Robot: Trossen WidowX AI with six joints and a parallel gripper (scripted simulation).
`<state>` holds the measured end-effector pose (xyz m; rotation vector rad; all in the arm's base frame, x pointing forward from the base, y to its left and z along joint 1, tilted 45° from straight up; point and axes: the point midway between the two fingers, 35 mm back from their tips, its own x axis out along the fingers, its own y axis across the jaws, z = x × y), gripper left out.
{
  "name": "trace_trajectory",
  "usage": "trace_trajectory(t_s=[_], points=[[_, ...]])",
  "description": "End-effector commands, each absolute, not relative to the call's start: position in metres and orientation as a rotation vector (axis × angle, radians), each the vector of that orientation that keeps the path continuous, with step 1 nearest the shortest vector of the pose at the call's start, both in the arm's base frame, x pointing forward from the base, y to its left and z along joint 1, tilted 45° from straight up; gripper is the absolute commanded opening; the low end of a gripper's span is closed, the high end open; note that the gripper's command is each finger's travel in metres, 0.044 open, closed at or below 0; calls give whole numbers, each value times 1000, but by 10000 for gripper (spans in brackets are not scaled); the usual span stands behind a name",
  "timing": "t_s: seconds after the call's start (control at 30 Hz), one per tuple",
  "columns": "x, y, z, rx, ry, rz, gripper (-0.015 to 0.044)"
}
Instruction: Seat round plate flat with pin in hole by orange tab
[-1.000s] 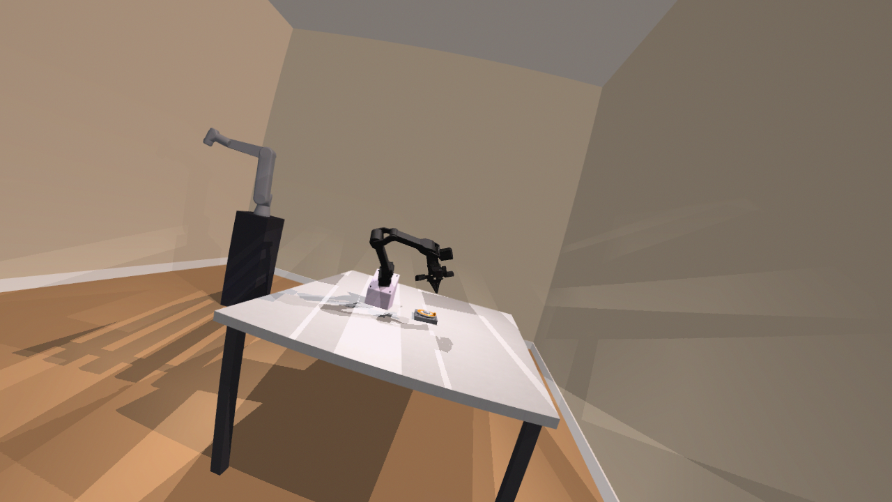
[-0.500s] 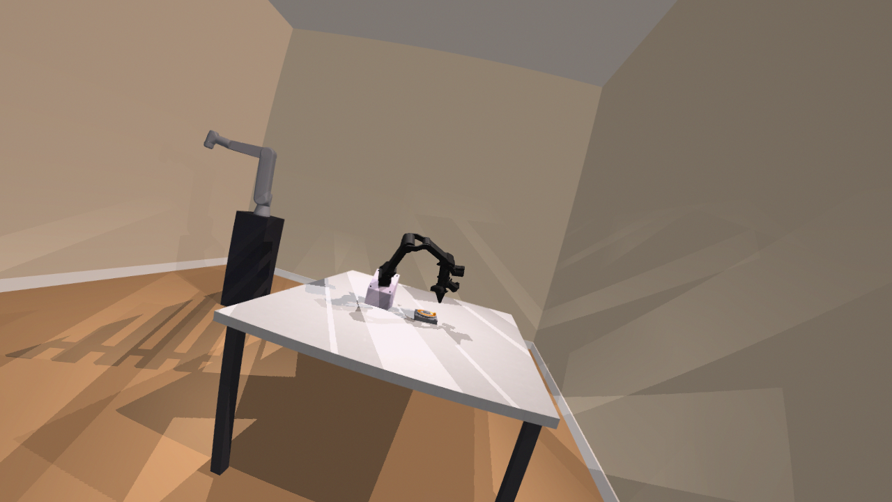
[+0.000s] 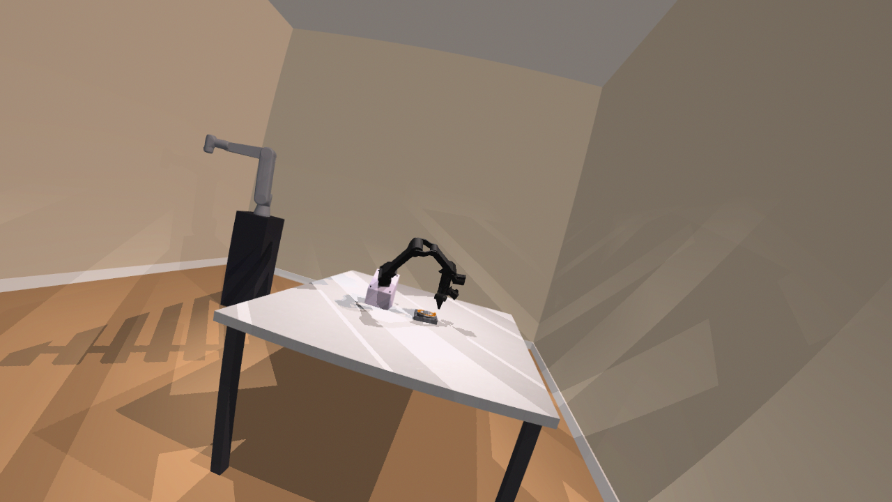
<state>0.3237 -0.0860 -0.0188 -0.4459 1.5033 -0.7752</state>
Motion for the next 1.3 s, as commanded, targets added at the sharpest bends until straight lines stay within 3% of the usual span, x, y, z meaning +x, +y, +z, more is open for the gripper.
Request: trace_trajectory(t_s=[0.0, 1.27], points=[[315, -102, -35, -461, 1525, -780, 0], [295, -130, -11, -463, 1526, -782, 0]])
